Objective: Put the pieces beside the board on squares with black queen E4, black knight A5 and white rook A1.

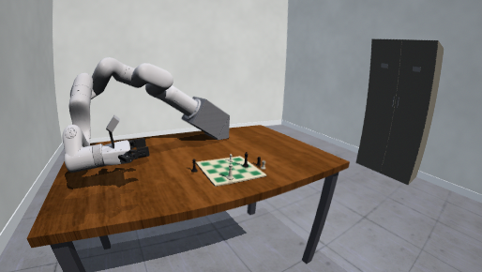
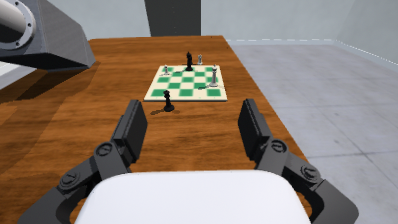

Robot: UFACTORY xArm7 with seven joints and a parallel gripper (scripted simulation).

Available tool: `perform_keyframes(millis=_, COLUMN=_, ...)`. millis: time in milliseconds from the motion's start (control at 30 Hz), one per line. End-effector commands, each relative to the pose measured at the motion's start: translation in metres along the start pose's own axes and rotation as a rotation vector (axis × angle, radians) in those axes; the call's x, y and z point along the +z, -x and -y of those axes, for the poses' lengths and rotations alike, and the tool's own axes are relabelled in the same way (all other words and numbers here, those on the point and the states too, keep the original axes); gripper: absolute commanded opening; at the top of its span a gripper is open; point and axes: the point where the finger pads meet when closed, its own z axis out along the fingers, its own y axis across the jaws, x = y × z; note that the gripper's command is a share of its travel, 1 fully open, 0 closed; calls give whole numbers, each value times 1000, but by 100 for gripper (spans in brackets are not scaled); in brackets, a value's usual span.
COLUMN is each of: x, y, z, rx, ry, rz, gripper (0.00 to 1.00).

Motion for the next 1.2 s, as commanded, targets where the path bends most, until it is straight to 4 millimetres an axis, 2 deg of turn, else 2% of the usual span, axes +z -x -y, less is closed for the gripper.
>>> perform_keyframes(millis=0, x=1, y=-34, z=0, rx=-4, ry=2, rz=3, gripper=100)
perform_keyframes(millis=133, x=2, y=-40, z=0, rx=-4, ry=2, rz=3, gripper=100)
perform_keyframes(millis=367, x=6, y=-38, z=0, rx=0, ry=-9, rz=21, gripper=100)
perform_keyframes(millis=433, x=17, y=-42, z=1, rx=13, ry=-38, rz=80, gripper=100)
perform_keyframes(millis=533, x=51, y=-53, z=6, rx=40, ry=-117, rz=278, gripper=100)
perform_keyframes(millis=833, x=51, y=-53, z=6, rx=40, ry=-117, rz=278, gripper=100)
perform_keyframes(millis=867, x=66, y=-55, z=9, rx=45, ry=-147, rz=376, gripper=100)
perform_keyframes(millis=1167, x=66, y=-55, z=9, rx=45, ry=-147, rz=376, gripper=100)
